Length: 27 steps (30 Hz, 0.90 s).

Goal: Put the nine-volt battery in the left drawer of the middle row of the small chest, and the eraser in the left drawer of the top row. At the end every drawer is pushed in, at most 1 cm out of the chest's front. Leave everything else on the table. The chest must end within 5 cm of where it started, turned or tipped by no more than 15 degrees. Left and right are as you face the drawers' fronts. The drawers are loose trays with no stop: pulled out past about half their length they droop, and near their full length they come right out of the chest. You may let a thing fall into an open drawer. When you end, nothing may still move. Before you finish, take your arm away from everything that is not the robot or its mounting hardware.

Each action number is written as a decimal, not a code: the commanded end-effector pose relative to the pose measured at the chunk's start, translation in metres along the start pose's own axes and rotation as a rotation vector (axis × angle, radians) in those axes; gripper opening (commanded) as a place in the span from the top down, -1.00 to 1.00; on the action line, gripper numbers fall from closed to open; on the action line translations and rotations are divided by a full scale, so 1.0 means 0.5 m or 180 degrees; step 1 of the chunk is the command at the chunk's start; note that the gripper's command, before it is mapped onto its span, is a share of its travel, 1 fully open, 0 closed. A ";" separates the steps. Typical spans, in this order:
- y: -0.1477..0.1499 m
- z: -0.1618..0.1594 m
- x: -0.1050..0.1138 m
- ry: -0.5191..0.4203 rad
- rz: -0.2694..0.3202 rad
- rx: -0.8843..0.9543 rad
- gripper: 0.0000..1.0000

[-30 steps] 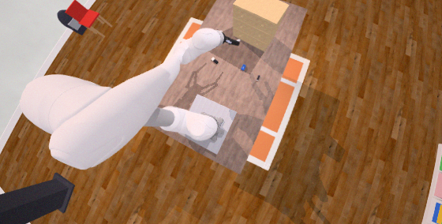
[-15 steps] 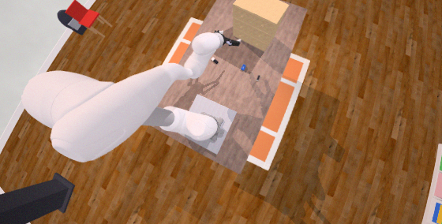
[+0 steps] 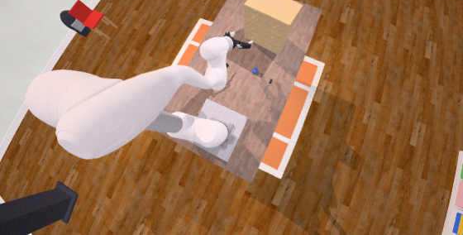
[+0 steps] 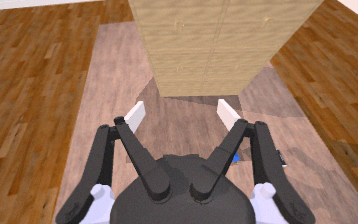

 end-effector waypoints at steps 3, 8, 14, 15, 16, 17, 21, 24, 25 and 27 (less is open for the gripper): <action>0.007 -0.022 -0.011 0.0389 0.0097 -0.0024 -1.00; 0.008 -0.032 -0.025 0.0561 0.0131 -0.0024 -1.00; 0.010 -0.045 -0.045 0.0789 0.0172 -0.0024 -1.00; 0.011 -0.046 -0.048 0.0821 0.0177 -0.0024 -1.00; 0.011 -0.048 -0.050 0.0851 0.0183 -0.0024 -1.00; 0.011 -0.050 -0.052 0.0878 0.0190 -0.0024 -1.00; 0.011 -0.052 -0.057 0.0925 0.0197 -0.0024 -1.00; 0.012 -0.055 -0.062 0.0979 0.0206 -0.0024 -1.00; 0.012 -0.056 -0.063 0.0992 0.0208 -0.0024 -1.00; 0.012 -0.057 -0.065 0.1014 0.0213 -0.0024 -1.00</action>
Point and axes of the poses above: the point where the finger pads meet when closed, its own x axis back along the fingers, its own y axis across the jaws, z = x × y, the point moved 8 cm from there along x, back along the fingers, and after that the axes turned 10 degrees about -x, right-handed, at the moved point
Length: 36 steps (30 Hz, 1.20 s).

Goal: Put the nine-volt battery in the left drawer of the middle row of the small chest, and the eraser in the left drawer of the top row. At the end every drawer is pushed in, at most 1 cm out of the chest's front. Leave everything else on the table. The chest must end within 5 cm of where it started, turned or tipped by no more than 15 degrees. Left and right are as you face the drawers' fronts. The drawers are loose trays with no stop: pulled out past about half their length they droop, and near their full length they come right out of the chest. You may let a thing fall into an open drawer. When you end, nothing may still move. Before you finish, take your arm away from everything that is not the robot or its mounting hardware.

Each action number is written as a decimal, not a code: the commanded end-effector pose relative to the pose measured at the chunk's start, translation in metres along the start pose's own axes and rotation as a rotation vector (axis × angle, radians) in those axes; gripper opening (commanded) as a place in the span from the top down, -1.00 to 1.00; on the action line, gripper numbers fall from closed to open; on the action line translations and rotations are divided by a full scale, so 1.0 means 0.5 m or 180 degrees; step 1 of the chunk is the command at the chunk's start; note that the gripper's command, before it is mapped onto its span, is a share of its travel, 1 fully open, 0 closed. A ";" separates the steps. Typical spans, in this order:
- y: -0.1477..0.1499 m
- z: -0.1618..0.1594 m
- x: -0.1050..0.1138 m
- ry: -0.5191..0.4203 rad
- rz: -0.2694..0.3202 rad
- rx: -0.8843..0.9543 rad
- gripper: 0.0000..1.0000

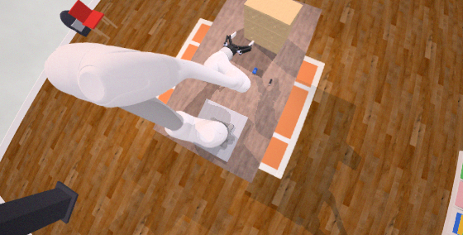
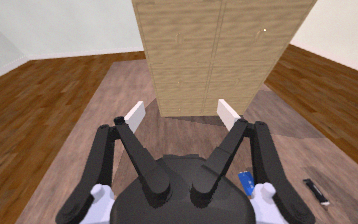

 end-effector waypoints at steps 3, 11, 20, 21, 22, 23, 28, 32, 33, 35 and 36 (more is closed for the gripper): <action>0.002 -0.004 -0.003 0.0051 0.0015 -0.0001 -1.00; 0.002 -0.005 -0.004 0.0062 0.0018 -0.0001 -1.00; 0.002 -0.005 -0.004 0.0062 0.0018 -0.0001 0.60; 0.002 -0.005 -0.004 0.0062 0.0018 -0.0001 0.60; 0.002 -0.005 -0.004 0.0062 0.0018 -0.0001 0.60; 0.002 -0.005 -0.004 0.0062 0.0018 -0.0001 0.60; 0.002 -0.005 -0.004 0.0062 0.0018 -0.0001 0.60; 0.002 -0.005 -0.004 0.0062 0.0018 -0.0001 0.60; 0.002 -0.005 -0.004 0.0062 0.0018 -0.0001 0.60; 0.002 -0.005 -0.005 0.0063 0.0018 -0.0001 0.60; 0.002 -0.005 -0.006 0.0063 0.0018 -0.0001 0.60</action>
Point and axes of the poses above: the point where the finger pads meet when closed, its own x axis back along the fingers, its own y axis across the jaws, z = x × y, the point moved 8 cm from there along x, back along the fingers, and after that the axes turned 10 degrees about -x, right-handed, at the moved point
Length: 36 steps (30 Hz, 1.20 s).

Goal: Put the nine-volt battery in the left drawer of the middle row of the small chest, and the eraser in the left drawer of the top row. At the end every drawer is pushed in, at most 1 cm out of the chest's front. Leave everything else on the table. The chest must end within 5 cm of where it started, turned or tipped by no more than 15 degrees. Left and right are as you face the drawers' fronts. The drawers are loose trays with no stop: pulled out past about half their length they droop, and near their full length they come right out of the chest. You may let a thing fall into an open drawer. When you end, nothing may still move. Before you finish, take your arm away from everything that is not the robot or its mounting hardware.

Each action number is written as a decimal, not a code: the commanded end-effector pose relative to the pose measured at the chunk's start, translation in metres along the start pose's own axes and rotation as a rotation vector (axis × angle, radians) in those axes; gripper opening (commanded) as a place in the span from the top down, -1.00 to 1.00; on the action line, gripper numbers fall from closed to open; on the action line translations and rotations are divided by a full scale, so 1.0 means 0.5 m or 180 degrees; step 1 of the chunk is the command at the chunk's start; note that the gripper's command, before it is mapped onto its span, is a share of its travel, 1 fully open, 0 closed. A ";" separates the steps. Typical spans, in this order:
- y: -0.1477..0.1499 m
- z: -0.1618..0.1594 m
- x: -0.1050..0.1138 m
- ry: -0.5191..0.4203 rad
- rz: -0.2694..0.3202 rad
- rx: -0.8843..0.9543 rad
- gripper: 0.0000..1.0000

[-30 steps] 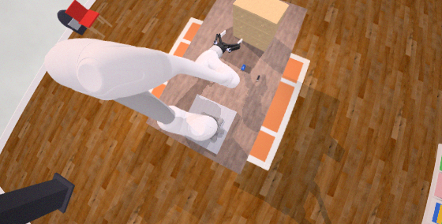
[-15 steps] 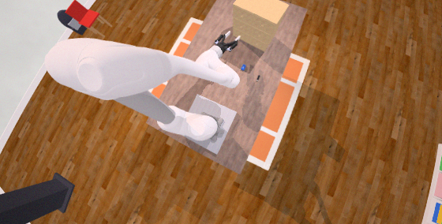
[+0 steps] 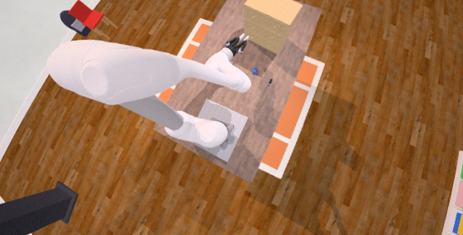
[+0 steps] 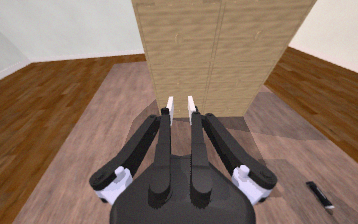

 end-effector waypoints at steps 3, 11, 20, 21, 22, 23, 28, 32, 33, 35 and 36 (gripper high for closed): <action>0.000 0.000 -0.006 0.0000 0.0000 0.0000 0.60; 0.000 0.002 -0.033 0.0000 0.0000 0.0000 0.60; -0.001 0.005 -0.093 0.0000 0.0000 0.0000 0.60; -0.001 0.005 -0.100 0.0000 0.0000 0.0000 0.60; -0.001 0.005 -0.106 0.0000 0.0000 0.0000 0.60; -0.001 0.005 -0.106 0.0000 0.0000 0.0000 0.60; -0.001 0.006 -0.124 0.0000 0.0000 0.0000 0.60; -0.001 0.007 -0.134 0.0000 0.0000 0.0000 0.60; -0.001 0.007 -0.135 0.0000 0.0000 0.0000 0.60; -0.001 0.007 -0.135 0.0000 0.0000 0.0000 0.60; -0.001 0.007 -0.135 0.0000 0.0000 0.0000 0.60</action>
Point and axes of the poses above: the point where the finger pads meet when closed, its own x axis back along the fingers, its own y axis across the jaws, z = x × y, the point moved 8 cm from there along x, back along the fingers, and after that the axes turned 10 degrees about -x, right-handed, at the moved point
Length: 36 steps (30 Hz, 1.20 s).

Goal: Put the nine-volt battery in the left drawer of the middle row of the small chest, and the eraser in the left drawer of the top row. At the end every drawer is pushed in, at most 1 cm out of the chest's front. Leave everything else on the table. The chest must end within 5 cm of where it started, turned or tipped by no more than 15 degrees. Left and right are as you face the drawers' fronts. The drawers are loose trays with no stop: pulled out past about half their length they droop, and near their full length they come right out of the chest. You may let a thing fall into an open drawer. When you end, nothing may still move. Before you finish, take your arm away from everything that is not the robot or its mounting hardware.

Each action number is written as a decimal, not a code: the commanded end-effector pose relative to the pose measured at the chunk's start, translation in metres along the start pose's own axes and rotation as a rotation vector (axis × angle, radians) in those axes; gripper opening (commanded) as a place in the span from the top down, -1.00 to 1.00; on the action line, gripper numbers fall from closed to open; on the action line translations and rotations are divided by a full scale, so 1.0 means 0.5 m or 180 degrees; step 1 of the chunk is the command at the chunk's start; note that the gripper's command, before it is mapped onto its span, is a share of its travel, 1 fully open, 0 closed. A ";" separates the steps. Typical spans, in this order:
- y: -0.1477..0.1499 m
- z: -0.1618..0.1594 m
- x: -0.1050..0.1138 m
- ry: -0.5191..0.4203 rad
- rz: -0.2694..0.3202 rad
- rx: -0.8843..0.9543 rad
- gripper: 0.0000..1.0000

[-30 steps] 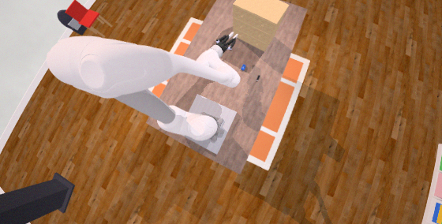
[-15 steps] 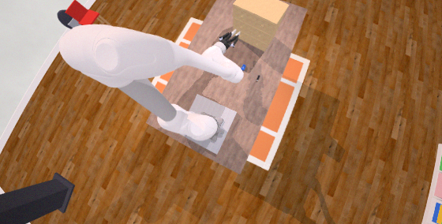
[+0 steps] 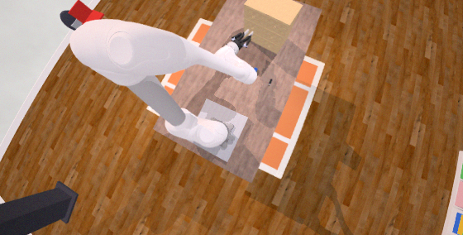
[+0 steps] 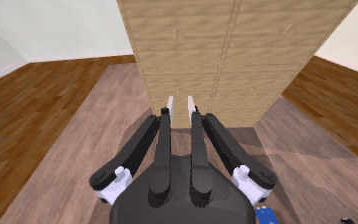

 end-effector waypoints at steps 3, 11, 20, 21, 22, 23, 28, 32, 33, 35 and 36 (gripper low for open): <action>0.000 0.000 0.000 0.0000 0.0000 0.0000 0.60; 0.000 0.000 0.000 0.0000 0.0000 0.0000 0.60; 0.000 0.000 0.000 0.0000 0.0000 0.0000 0.60; 0.000 0.000 0.000 0.0000 0.0000 0.0000 0.60; 0.000 0.000 0.000 0.0000 0.0000 0.0000 0.60; 0.000 0.000 0.000 0.0000 0.0000 0.0000 0.60; 0.000 0.001 -0.003 0.0000 0.0000 0.0000 0.60; 0.000 0.003 -0.009 0.0000 0.0000 0.0000 0.60; -0.001 0.004 -0.012 0.0000 0.0000 0.0000 0.60; -0.001 0.006 -0.017 0.0000 0.0000 0.0000 0.60; -0.001 0.007 -0.020 0.0000 0.0000 0.0000 0.60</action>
Point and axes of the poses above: the point where the finger pads meet when closed, its own x axis back along the fingers, its own y axis across the jaws, z = x × y, the point moved 8 cm from there along x, back along the fingers, and after that the axes turned 10 degrees about -x, right-handed, at the moved point
